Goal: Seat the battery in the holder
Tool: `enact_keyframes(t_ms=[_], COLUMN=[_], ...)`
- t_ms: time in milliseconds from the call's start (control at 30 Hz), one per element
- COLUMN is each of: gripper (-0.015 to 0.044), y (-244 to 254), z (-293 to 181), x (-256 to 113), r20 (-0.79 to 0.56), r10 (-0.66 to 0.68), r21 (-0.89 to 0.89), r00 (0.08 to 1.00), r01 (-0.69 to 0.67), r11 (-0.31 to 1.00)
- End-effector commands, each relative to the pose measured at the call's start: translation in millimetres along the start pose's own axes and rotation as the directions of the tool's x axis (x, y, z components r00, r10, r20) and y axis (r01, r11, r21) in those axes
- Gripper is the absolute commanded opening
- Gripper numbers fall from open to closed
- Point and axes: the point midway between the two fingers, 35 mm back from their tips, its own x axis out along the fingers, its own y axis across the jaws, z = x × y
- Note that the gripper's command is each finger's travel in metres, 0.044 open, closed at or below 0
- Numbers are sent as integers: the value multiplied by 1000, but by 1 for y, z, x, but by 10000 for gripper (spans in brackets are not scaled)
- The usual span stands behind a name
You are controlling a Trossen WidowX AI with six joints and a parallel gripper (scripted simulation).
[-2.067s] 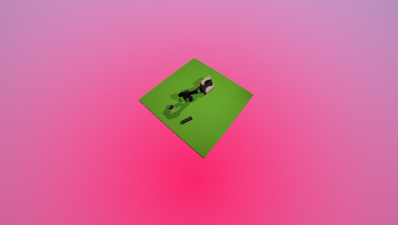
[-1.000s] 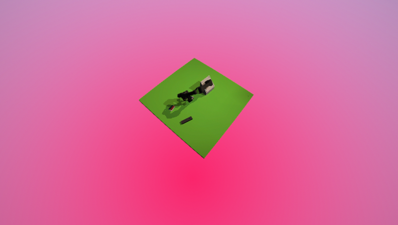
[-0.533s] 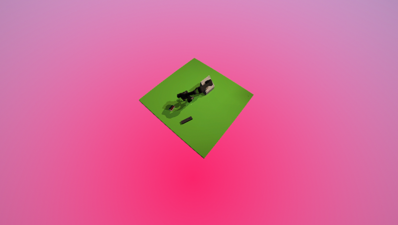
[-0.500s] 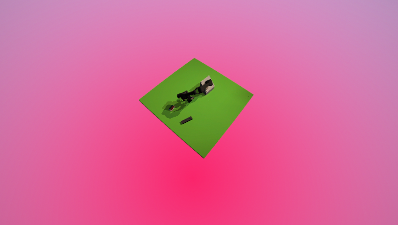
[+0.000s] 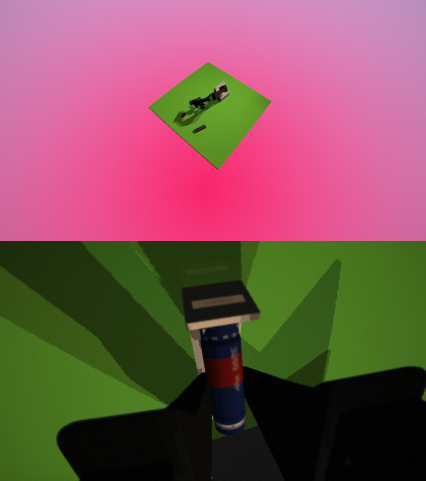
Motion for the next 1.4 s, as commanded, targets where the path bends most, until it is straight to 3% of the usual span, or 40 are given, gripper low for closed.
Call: enact_keyframes(t_ms=[0, 1367], gripper=[68, 68], y=[-1, -4], z=[3, 5], x=[1, 8], r20=[22, 175], r10=[-7, -39], r21=[-2, 16], r00=[1000, 984], r01=[7, 37], r11=[1000, 999])
